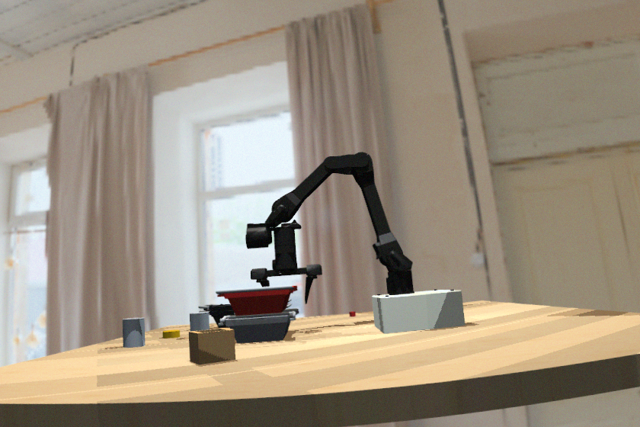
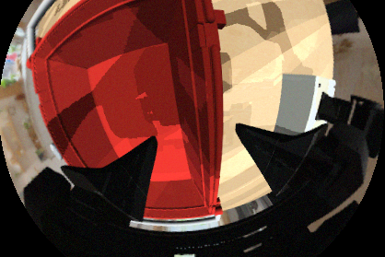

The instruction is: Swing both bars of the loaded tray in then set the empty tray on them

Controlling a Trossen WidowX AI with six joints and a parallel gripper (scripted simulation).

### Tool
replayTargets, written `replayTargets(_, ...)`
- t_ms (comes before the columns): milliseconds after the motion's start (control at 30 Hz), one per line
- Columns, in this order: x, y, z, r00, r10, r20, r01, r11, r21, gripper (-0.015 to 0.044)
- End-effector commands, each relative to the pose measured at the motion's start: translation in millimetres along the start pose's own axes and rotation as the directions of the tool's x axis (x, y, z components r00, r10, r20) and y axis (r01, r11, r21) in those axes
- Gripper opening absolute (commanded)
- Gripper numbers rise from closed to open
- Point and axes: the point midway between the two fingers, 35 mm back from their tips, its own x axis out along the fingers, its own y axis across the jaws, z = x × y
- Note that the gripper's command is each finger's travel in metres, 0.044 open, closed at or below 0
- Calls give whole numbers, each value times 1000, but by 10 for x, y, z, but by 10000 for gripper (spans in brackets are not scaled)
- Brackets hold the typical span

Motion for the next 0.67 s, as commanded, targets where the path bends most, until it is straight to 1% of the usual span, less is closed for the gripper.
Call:
replayTargets(0,-89,21,0,1000,2,0,-2,1000,0,440)
replayTargets(500,-1003,24,0,1000,-1,0,1,1000,1,440)
replayTargets(633,-1094,7,0,1000,-2,0,2,1000,1,440)
